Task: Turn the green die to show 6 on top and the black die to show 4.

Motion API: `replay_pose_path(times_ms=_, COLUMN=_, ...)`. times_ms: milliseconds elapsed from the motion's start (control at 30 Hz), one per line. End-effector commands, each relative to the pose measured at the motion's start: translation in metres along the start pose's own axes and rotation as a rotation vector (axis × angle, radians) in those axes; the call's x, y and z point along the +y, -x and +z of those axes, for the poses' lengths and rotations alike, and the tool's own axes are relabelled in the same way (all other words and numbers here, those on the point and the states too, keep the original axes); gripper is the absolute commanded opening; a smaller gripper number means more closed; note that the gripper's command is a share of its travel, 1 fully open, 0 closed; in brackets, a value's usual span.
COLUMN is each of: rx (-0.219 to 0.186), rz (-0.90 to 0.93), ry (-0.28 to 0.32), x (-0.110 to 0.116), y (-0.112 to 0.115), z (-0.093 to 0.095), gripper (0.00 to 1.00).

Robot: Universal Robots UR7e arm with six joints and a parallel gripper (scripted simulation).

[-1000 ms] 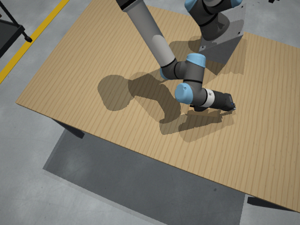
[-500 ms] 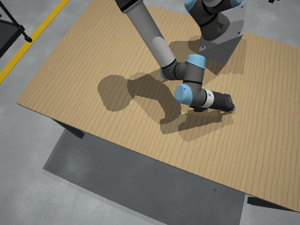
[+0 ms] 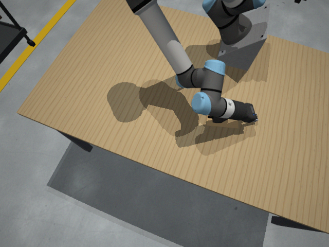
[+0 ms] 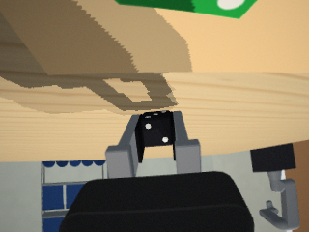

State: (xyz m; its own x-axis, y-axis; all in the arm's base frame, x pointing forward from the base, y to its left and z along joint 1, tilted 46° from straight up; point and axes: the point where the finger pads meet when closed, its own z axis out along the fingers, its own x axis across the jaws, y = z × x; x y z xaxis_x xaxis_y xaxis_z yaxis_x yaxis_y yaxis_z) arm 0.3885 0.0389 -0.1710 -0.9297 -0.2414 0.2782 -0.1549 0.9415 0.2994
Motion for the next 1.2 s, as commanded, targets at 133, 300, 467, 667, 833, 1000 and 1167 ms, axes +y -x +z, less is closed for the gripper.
replay_pose_path(times_ms=133, rx=-0.001, rz=-0.001, ry=0.000, x=0.0003, y=0.0002, z=-0.0002, gripper=0.40)
replay_pose_path(times_ms=300, rx=-0.001, rz=-0.001, ry=0.000, x=0.0003, y=0.0002, z=-0.0002, gripper=0.40)
replay_pose_path(times_ms=467, rx=-0.001, rz=-0.001, ry=0.000, x=0.0003, y=0.0002, z=-0.0002, gripper=0.40)
replay_pose_path(times_ms=667, rx=-0.001, rz=-0.001, ry=0.000, x=0.0003, y=0.0002, z=-0.0002, gripper=0.52)
replay_pose_path(times_ms=833, rx=-0.001, rz=-0.001, ry=0.000, x=0.0003, y=0.0002, z=-0.0002, gripper=0.58)
replay_pose_path(times_ms=1000, rx=-0.001, rz=-0.001, ry=0.000, x=0.0003, y=0.0002, z=-0.0002, gripper=0.64)
replay_pose_path(times_ms=1167, rx=-0.001, rz=-0.001, ry=0.000, x=0.0003, y=0.0002, z=-0.0002, gripper=0.70)
